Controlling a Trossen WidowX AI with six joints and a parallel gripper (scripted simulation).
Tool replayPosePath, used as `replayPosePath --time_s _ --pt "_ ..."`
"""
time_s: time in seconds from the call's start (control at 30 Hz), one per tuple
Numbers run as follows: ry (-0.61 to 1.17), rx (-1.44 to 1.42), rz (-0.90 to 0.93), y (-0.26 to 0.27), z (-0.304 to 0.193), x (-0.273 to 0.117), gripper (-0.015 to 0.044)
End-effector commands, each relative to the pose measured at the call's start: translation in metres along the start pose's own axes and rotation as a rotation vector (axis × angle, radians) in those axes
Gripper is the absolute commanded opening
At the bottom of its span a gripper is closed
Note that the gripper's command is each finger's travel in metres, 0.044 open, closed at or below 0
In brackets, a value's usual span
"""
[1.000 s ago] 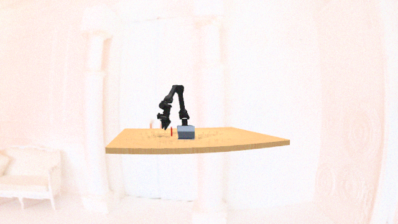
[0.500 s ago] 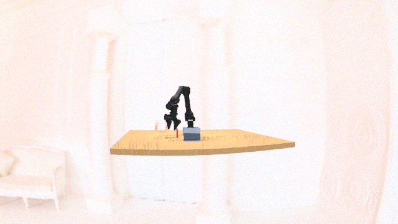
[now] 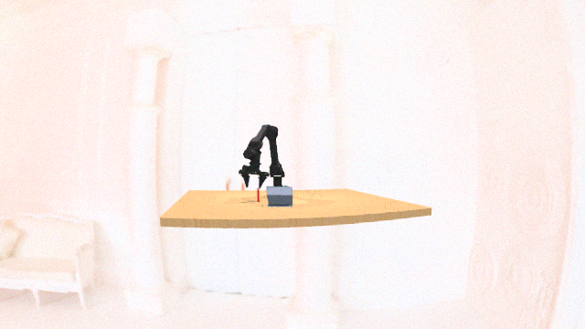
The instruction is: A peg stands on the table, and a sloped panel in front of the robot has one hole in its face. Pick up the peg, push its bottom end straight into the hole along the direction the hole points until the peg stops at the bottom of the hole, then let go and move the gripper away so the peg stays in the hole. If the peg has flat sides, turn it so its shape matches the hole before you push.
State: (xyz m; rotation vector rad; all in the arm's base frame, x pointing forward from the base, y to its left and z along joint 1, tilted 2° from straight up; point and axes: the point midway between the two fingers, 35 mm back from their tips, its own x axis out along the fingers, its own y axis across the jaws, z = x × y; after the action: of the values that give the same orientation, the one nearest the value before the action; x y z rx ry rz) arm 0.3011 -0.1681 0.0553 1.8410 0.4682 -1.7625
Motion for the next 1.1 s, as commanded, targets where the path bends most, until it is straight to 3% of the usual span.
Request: replayPosePath --time_s 0.0,0.6,1.07 --pt "0.001 0.090 -0.020 -0.004 -0.002 -0.005 0.0440" --pt "-0.039 0.492 -0.102 -0.024 -0.007 -0.023 0.0440" --pt "-0.041 0.507 -0.105 -0.025 -0.008 -0.013 0.0440"
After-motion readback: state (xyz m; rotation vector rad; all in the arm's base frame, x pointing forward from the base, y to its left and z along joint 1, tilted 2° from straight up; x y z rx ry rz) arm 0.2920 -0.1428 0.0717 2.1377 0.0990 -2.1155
